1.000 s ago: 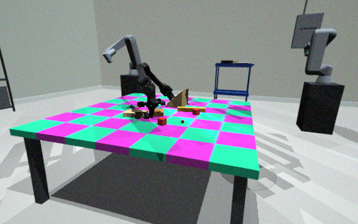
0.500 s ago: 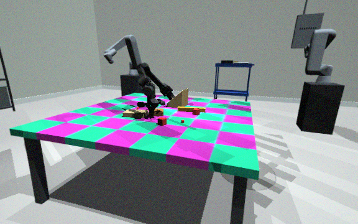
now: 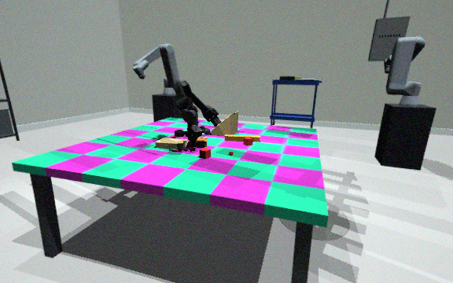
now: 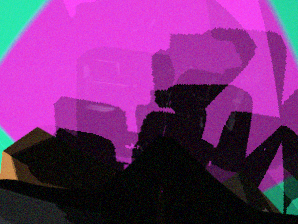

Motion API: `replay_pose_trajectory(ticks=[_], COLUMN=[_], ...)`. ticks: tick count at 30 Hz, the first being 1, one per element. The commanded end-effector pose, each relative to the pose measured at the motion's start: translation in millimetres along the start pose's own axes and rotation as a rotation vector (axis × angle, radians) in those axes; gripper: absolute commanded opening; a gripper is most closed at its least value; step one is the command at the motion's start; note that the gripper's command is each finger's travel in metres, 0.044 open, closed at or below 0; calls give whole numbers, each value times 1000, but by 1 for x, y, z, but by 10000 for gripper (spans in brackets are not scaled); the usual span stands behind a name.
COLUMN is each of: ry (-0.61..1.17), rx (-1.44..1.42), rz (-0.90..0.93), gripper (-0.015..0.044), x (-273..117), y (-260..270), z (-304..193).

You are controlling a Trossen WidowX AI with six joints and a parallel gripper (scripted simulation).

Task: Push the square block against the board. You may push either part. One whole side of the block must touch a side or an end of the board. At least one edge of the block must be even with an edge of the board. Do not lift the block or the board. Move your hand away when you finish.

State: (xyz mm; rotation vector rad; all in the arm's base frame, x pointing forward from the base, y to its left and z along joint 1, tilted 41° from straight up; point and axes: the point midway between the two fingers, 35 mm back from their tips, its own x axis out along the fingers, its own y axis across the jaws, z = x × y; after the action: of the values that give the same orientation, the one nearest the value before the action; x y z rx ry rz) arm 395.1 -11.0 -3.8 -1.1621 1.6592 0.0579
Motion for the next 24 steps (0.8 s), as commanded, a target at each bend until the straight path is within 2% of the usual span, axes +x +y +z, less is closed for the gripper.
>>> replay_pose_trajectory(ticks=[1, 10, 15, 21, 24], ry=[7, 7, 5, 5, 5], rx=[-2, -1, -2, 2, 51], rz=[5, 4, 6, 6, 8], gripper=[0, 0, 0, 0, 0], x=[3, 4, -48, -51, -57], y=[2, 2, 0, 1, 16], z=[6, 20, 17, 16, -1])
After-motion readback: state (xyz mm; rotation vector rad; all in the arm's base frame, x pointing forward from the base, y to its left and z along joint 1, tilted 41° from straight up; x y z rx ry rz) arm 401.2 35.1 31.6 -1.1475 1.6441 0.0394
